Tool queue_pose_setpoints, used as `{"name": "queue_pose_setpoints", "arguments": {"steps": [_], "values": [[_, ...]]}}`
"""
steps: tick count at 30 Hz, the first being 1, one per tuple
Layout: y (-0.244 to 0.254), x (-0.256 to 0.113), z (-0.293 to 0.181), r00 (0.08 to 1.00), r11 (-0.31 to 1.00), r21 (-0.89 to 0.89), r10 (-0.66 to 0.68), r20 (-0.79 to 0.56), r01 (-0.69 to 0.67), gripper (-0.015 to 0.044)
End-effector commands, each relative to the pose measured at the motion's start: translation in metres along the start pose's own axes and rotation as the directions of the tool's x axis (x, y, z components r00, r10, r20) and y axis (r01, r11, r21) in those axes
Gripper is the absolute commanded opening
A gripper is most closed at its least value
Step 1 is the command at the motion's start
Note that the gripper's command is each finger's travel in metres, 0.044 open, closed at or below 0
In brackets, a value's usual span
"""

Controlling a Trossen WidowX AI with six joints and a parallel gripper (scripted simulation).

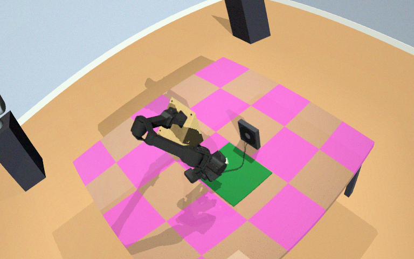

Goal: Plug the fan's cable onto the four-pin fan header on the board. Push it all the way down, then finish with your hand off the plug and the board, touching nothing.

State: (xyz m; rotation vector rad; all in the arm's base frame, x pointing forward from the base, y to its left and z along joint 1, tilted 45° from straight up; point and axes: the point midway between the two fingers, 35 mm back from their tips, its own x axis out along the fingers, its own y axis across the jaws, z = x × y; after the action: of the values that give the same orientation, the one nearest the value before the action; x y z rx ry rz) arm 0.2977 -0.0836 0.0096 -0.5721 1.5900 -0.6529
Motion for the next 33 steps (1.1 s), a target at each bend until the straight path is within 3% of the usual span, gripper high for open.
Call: {"name": "queue_pose_setpoints", "arguments": {"steps": [1,7,12,22,33], "values": [[0.000,0.008,0.000,1.000,1.000,-0.007,-0.008,-0.004,0.008,0.0210],[0.000,0.012,0.001,1.000,1.000,-0.007,-0.008,-0.004,0.008,0.0210],[0.000,0.009,0.001,1.000,1.000,-0.001,-0.002,-0.003,0.002,0.0079],[0.000,0.009,0.001,1.000,1.000,-0.001,-0.002,-0.003,0.002,0.0000],[0.001,-0.023,-0.005,1.000,1.000,-0.005,0.000,-0.002,0.000,0.0000]]}}
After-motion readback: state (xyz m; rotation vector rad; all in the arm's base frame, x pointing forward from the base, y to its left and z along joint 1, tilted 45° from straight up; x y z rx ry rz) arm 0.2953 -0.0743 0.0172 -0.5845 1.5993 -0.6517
